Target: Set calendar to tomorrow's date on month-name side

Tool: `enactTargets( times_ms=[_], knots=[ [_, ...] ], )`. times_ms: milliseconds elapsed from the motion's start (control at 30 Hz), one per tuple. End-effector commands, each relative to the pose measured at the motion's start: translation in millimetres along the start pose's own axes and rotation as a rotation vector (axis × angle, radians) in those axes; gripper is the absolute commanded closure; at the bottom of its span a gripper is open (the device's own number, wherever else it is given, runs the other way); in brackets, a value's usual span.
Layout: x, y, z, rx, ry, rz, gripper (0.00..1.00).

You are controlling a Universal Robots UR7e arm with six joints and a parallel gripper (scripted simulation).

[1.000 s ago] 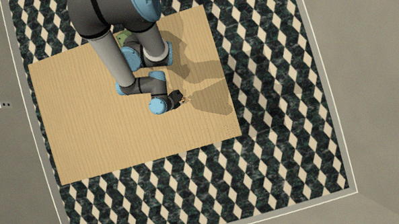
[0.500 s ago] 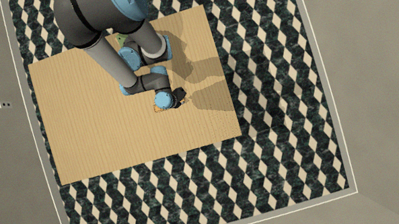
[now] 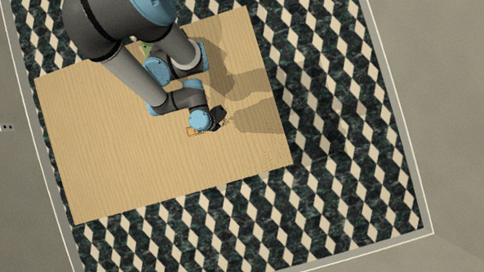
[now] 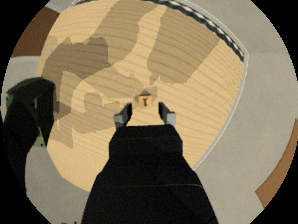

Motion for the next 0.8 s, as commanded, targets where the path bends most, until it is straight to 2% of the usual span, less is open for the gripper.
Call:
enactTargets(
  times_ms=[0, 300, 567, 600, 767],
  knots=[
    [0.0, 0.2, 0.3, -0.001, 0.0, 0.0, 0.0],
    [0.0, 0.3, 0.3, -0.001, 0.0, 0.0, 0.0],
    [0.7, 10.4, -0.1, -0.001, 0.012, 0.0, 0.0],
    [0.7, 10.4, -0.1, -0.001, 0.012, 0.0, 0.1],
    [0.7, 10.4, -0.1, -0.001, 0.012, 0.0, 0.1]
  ],
)
Point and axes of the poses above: the point where the finger pads meet when closed, its own y axis back along the fingers, its own z axis across the jaws, x = y × z, the point moved 4 cm from there along y, back along the fingers, and after that the axes turned 13 degrees about -y, right-handed, at the moved point
